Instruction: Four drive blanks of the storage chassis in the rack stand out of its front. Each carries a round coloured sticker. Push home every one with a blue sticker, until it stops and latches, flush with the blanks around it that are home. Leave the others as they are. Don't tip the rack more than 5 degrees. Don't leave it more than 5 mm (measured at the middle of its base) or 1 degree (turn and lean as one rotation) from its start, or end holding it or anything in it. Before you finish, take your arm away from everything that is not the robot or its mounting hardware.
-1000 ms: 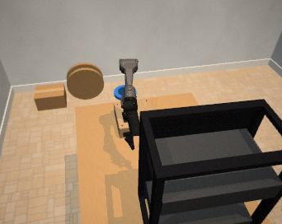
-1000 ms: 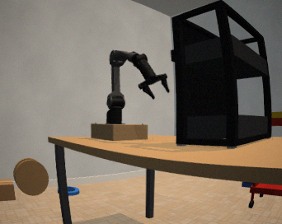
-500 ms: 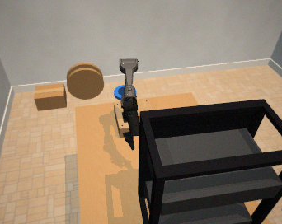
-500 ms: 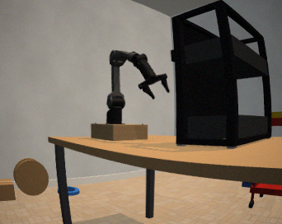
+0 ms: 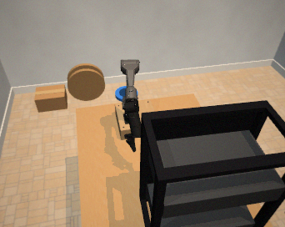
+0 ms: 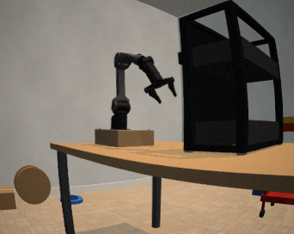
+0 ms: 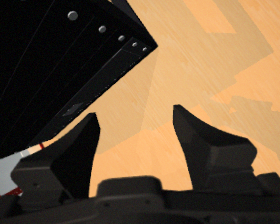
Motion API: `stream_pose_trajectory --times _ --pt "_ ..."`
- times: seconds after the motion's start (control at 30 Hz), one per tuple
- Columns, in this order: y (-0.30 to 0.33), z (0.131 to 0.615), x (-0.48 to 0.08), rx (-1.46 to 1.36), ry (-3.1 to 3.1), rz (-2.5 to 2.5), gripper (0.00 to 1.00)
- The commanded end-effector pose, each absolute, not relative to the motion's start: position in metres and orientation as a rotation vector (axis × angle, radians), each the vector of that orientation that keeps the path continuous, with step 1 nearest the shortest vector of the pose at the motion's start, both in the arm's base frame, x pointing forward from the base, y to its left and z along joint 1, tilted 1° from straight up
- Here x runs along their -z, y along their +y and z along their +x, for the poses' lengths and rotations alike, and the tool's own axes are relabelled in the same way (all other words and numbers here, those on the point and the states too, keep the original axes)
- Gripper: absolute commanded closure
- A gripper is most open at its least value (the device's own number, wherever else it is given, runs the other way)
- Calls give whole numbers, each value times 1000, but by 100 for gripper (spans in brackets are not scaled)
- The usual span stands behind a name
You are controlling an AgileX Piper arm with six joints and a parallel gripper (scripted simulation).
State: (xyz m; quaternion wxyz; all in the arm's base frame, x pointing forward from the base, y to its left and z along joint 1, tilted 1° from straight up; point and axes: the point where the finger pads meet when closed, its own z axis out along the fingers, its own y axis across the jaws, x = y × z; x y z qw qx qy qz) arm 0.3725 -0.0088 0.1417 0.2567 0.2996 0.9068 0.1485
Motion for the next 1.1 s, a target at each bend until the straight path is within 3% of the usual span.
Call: stream_pose_trajectory --times 0.0,1.07 --pt "-9 372 -143 -401 2460 807 0" --pt "0 281 -180 -5 2445 9 0"
